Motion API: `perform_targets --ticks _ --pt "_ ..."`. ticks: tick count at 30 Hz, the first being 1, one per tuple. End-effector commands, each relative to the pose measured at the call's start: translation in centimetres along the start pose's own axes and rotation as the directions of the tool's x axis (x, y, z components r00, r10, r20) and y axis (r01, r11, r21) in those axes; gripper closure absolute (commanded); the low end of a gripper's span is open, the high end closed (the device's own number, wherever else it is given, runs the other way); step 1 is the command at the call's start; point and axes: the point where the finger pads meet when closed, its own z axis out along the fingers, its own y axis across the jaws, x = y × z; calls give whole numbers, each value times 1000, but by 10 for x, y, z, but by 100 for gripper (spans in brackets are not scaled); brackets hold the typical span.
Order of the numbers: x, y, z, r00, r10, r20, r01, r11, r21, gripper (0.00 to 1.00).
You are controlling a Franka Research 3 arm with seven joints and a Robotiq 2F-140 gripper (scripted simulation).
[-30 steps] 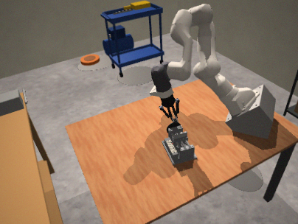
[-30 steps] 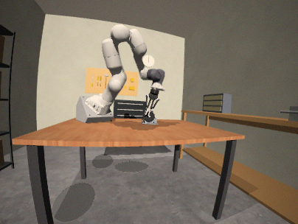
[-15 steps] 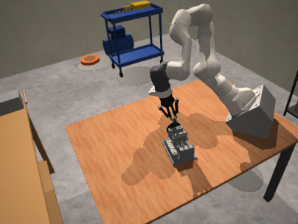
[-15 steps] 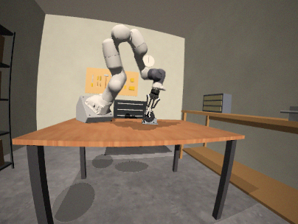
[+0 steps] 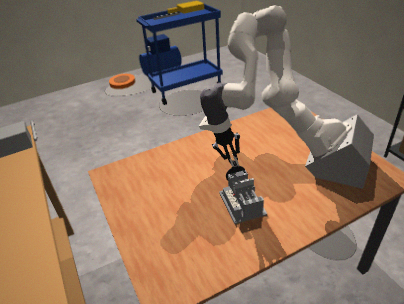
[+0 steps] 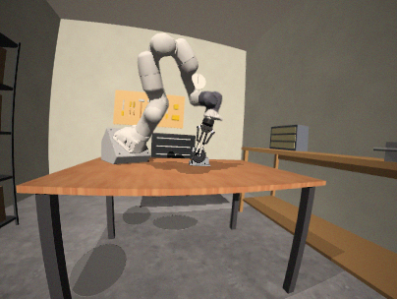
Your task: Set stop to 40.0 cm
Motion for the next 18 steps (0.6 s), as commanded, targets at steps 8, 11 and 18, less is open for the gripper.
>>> perform_targets --ticks 8,11,18 --pt "0 -16 -2 1000 -3 3 3 1000 7 96" --pt "0 -17 -2 1000 -3 3 3 1000 7 96" --pt "0 -26 1 1000 -3 3 3 1000 7 96"
